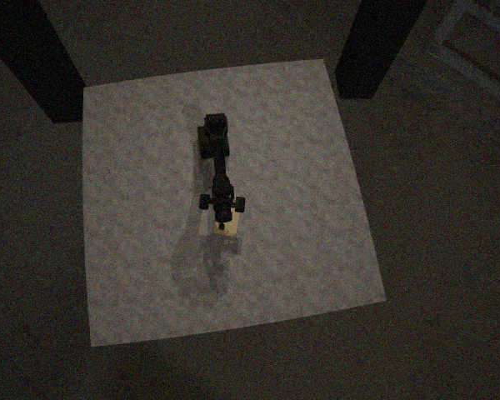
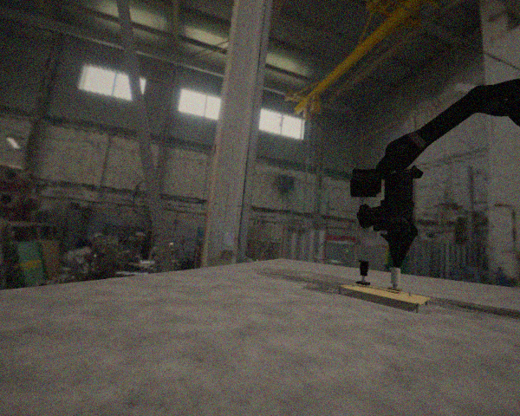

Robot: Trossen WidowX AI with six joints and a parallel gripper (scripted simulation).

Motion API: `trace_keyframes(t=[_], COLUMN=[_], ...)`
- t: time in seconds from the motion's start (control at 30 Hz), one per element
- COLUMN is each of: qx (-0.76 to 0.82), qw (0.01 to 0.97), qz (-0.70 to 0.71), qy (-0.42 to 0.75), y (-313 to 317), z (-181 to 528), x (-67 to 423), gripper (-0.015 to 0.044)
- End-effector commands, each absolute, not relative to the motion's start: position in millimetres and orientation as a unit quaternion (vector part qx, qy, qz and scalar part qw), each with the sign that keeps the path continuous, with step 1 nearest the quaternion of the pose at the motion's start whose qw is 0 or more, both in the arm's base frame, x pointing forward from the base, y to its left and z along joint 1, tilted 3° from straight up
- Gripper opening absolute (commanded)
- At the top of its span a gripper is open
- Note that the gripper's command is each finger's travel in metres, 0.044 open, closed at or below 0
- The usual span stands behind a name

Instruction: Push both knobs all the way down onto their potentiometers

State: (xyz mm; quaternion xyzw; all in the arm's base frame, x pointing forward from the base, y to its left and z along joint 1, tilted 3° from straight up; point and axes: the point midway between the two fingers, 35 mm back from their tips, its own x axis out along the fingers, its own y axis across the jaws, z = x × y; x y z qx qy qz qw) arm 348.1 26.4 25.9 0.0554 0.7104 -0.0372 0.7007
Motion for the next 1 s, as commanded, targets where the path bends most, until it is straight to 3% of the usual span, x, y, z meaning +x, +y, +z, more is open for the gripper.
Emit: trace_keyframes(t=[0.0,0.1,0.37,0.63,0.97], qx=[0.058,0.058,0.056,0.033,-0.092], qw=[0.703,0.703,0.701,0.75,0.741], qz=[-0.037,-0.037,-0.037,-0.023,0.089], qy=[0.708,0.708,0.71,0.66,0.659], y=[26.8,26.7,26.2,26.2,25.4], z=[34.4,37.9,31.5,49.1,52.3], x=[349.8,349.7,348.4,381.4,386.1], gripper=[0.0,0.0,0.021,0.0,0.0])
